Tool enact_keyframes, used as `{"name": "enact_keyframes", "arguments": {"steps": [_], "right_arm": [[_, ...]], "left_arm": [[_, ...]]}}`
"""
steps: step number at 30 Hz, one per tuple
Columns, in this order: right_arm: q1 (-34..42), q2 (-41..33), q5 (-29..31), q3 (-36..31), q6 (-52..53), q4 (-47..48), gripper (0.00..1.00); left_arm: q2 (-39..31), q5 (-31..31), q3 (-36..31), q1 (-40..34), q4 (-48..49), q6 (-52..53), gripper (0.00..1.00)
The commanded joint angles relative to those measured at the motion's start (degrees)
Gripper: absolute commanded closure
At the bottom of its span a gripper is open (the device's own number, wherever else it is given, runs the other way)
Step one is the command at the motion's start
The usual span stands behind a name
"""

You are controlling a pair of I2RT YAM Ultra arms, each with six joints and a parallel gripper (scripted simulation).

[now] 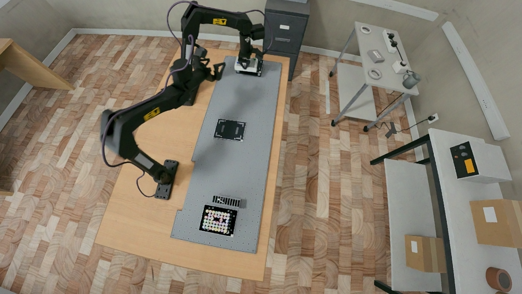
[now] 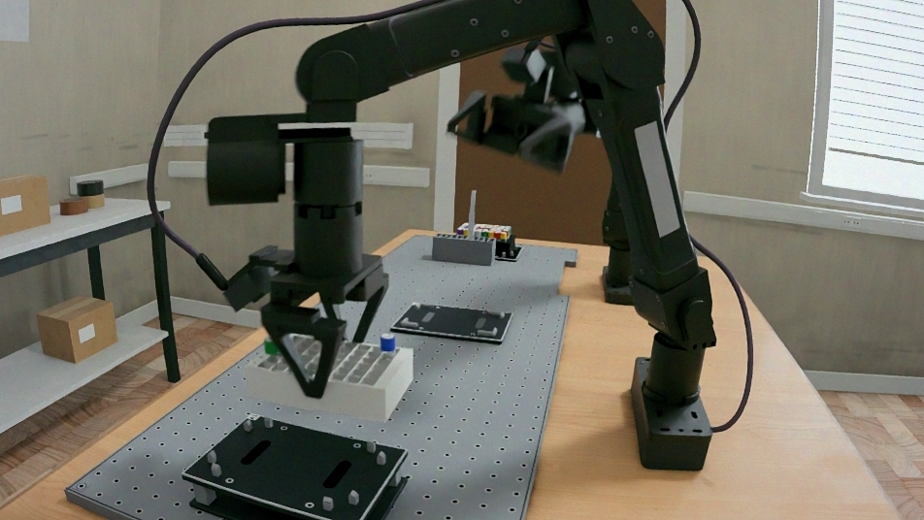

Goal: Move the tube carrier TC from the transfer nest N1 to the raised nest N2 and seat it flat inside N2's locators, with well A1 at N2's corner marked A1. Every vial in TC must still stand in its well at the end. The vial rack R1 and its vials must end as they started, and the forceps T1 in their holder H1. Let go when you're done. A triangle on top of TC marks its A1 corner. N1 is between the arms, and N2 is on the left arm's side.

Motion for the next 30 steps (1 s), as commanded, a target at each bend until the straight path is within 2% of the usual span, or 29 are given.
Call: {"name": "enact_keyframes", "arguments": {"steps": [1,5,13,22,30], "right_arm": [[-0.9,5.7,-3.2,3.9,-0.8,5.8,0.0],[-1.2,10.0,-3.8,6.1,-0.7,6.7,0.0],[-1.0,9.8,-3.3,6.4,-0.6,5.9,0.0],[-1.0,10.0,-3.3,6.6,-0.6,5.8,0.0],[-1.0,10.0,-3.3,6.6,-0.6,5.8,0.0]], "left_arm": [[2.6,0.6,5.2,2.8,-1.9,5.3,0.16],[5.7,0.5,9.6,5.4,-3.2,7.5,0.16],[8.7,1.0,14.0,7.3,-4.4,10.8,0.16],[9.3,1.0,15.0,7.7,-3.7,10.7,0.16],[9.6,1.0,10.9,7.7,-0.7,11.1,0.16]]}}
